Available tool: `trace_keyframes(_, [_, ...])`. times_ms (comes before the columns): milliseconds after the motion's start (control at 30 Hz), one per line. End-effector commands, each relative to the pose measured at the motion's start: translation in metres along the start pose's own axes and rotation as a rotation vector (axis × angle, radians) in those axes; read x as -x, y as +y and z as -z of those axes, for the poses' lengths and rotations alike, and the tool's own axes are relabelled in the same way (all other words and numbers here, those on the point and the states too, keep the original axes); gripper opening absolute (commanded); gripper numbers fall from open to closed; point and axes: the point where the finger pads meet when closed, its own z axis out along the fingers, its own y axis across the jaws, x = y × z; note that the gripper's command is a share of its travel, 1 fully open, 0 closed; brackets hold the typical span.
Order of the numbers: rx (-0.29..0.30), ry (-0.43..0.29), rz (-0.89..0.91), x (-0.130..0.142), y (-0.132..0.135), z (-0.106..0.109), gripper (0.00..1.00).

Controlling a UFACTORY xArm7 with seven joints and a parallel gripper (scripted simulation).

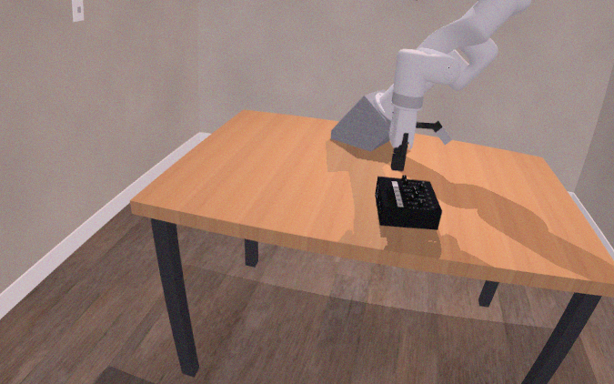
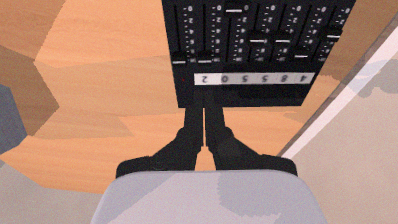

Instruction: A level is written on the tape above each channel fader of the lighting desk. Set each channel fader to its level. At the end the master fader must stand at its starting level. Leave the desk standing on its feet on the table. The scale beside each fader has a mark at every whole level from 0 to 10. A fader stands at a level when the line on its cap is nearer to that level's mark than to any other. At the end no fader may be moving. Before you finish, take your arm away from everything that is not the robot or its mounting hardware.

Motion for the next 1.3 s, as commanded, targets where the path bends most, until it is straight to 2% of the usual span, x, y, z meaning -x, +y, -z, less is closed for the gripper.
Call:
trace_keyframes(0, [0.003, -0.002, 0.000, 0.001, 0.001, -0.001, 0.00])
trace_keyframes(1267, [0.003, -0.002, -0.001, 0.000, 0.002, -0.020, 0.00])
